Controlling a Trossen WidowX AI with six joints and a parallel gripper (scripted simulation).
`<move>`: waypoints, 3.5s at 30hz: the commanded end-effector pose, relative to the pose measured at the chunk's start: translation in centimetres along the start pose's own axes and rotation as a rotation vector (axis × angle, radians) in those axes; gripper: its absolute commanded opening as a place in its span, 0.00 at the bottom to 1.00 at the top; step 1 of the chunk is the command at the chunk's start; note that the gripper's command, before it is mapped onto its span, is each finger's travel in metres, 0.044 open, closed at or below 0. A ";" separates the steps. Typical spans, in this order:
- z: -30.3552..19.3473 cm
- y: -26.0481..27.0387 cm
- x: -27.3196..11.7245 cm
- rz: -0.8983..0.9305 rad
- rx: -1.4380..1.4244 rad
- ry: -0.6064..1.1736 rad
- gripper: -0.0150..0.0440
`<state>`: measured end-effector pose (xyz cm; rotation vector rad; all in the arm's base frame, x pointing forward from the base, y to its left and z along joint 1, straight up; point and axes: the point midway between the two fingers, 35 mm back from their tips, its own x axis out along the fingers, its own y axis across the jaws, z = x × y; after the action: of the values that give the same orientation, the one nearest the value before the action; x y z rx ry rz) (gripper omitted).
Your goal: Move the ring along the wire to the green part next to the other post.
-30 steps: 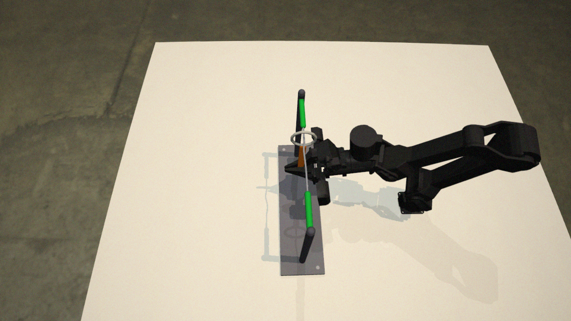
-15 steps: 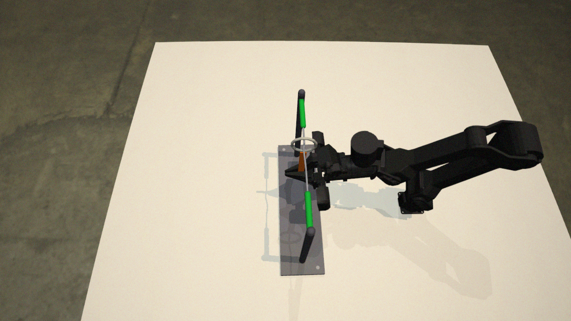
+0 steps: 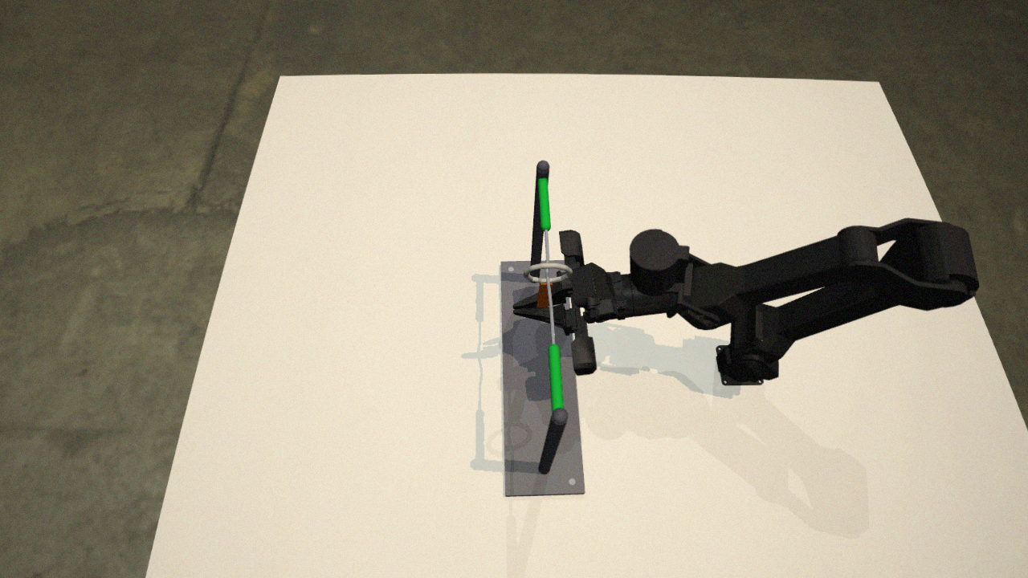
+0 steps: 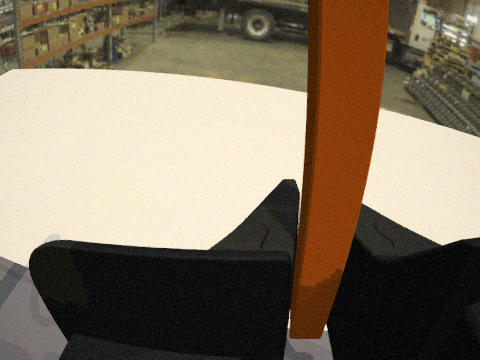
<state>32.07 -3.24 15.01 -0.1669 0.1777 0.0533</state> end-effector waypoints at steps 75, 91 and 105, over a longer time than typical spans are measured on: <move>1.6 9.6 -0.1 0.085 0.163 -0.003 0.00; 1.8 11.0 0.0 0.087 0.152 -0.002 0.00; 2.1 12.4 0.0 0.089 0.154 -0.002 0.00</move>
<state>31.43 9.02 14.84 -0.0126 0.1917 0.1320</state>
